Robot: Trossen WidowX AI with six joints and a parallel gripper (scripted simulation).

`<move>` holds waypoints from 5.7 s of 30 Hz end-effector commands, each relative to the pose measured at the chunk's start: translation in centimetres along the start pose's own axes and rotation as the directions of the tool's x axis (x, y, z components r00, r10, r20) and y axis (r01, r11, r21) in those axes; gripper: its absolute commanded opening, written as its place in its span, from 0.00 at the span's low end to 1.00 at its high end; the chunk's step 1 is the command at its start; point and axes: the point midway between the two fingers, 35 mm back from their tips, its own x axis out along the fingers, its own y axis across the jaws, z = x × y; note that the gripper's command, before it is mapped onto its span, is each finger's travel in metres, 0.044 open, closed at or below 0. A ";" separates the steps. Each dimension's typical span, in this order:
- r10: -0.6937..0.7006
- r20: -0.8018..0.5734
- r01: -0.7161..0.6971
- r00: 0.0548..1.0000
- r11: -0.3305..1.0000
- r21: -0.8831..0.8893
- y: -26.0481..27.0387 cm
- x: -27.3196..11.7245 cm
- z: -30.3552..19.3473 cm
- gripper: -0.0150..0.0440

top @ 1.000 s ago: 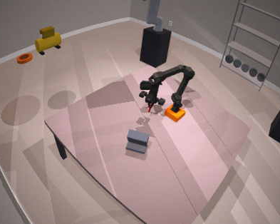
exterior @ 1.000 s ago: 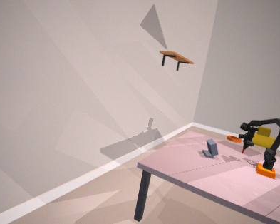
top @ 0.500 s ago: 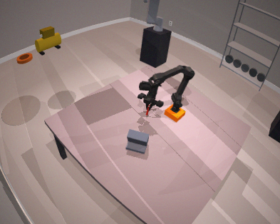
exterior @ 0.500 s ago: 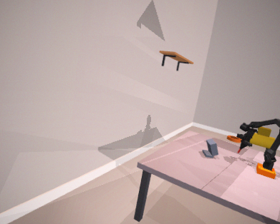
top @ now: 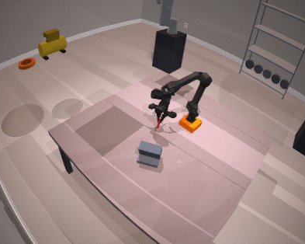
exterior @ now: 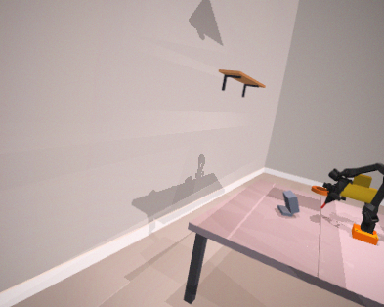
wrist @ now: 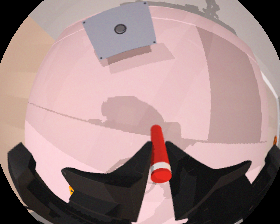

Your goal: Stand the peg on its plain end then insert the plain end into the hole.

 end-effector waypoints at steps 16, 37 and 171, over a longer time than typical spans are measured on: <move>0.039 0.169 -0.046 0.985 0.998 0.037 0.2 1.2 2.0 0.25; 0.087 0.349 -0.107 0.933 0.994 0.038 0.6 1.6 4.2 0.25; 0.244 0.630 -0.246 0.738 0.966 -0.086 4.4 6.4 12.4 0.25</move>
